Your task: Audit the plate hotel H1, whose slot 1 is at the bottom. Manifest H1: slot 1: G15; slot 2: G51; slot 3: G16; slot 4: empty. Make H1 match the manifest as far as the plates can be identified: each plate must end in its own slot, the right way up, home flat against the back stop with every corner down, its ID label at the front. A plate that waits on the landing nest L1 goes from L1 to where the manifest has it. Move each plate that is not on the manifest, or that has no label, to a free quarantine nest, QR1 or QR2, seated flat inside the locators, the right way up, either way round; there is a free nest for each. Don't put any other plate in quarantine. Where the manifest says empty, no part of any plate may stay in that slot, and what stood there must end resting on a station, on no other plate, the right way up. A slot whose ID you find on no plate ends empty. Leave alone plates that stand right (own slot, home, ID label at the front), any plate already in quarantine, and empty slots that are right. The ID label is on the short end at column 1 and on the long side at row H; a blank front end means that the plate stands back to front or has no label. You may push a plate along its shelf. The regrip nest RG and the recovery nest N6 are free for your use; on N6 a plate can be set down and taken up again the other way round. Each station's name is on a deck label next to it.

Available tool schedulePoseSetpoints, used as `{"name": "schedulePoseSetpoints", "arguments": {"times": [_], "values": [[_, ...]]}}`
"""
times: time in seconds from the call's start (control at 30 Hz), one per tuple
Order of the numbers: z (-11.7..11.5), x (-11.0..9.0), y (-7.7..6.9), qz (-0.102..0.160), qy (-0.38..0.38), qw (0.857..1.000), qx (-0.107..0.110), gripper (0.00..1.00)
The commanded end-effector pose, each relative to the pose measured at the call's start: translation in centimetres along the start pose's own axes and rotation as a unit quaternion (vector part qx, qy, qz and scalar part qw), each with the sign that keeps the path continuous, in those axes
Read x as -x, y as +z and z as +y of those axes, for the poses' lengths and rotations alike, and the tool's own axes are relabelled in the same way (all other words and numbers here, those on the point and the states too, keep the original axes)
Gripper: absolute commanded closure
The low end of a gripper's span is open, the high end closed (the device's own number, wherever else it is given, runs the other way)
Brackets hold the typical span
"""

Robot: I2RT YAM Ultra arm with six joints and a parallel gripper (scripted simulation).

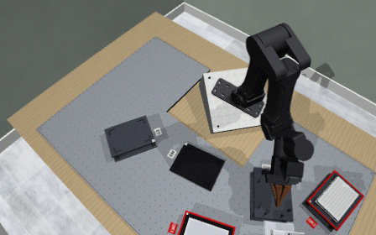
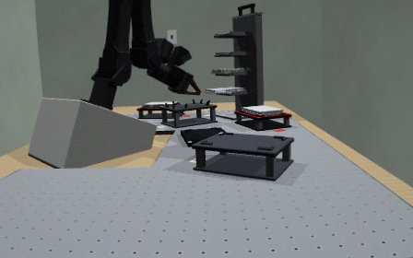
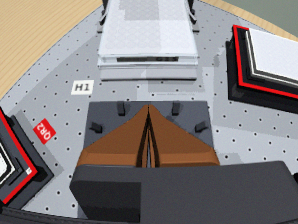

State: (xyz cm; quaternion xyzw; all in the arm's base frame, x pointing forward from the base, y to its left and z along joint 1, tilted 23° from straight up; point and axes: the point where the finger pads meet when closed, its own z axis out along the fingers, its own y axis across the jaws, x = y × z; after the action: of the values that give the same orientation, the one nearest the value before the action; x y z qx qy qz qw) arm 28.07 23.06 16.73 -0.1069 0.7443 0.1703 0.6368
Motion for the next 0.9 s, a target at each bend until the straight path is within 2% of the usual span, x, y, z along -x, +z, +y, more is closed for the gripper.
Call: {"name": "schedulePoseSetpoints", "arguments": {"times": [0.0, 0.87], "values": [[0.1, 0.3, 0.1, -0.001, 0.001, 1.000, 0.001, 1.00], [0.1, 1.1, 1.4, -0.002, 0.001, 1.000, 0.001, 1.00]]}}
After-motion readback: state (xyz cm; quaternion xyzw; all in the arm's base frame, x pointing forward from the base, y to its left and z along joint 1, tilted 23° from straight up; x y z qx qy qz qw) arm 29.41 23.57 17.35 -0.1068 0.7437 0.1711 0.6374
